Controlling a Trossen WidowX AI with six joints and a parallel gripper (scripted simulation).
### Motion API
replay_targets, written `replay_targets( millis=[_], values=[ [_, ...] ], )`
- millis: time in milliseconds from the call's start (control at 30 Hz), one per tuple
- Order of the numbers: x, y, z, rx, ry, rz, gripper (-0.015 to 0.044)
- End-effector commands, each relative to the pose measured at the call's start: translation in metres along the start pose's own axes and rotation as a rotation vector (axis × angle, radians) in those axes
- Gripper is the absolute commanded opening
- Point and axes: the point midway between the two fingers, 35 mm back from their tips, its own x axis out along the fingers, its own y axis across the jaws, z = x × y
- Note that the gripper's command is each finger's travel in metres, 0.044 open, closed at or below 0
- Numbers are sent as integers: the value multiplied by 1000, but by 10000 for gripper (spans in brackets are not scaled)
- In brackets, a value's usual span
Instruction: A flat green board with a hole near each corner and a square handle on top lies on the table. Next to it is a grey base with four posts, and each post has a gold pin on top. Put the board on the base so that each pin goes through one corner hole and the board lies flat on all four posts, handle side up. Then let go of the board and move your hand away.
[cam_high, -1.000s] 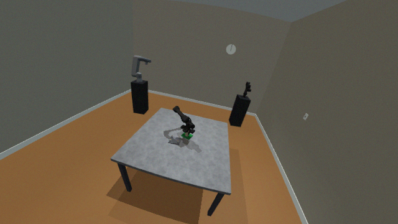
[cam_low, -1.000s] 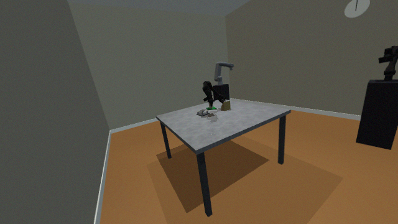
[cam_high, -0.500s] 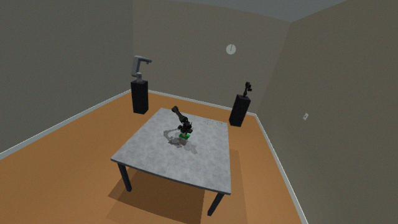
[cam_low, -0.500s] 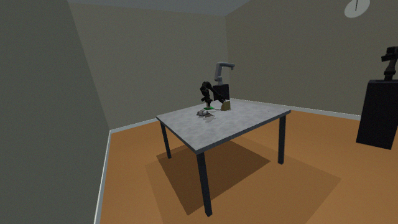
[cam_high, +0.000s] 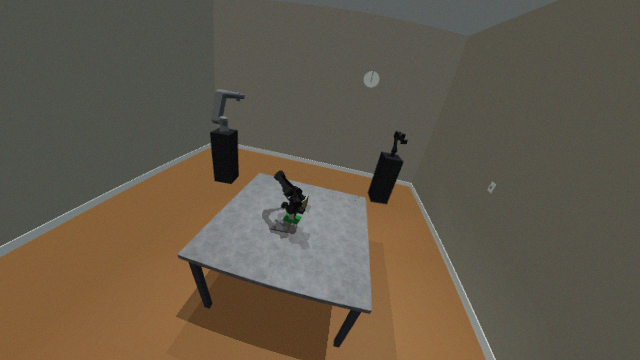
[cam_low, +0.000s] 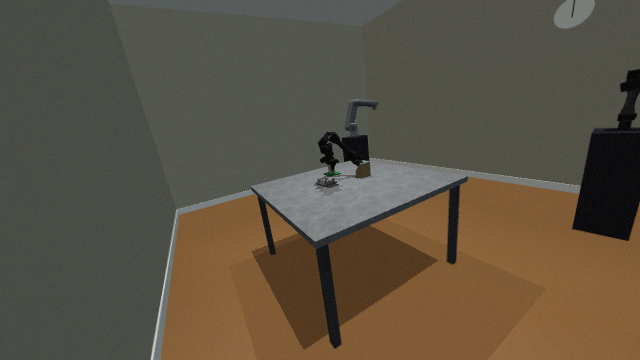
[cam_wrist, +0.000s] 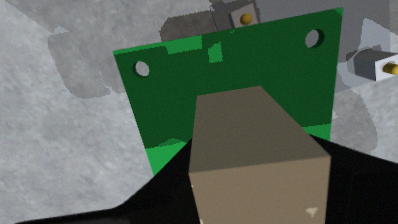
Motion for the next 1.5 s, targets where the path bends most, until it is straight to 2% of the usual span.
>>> replay_targets(
  millis=[0, 900, 1467],
  values=[
    [-2, -13, 7, -25, -8, -1, 0],
    [0, -78, 28, -208, -1, -27, 0],
    [5, -74, 26, -207, 6, -25, 0]
  ],
)
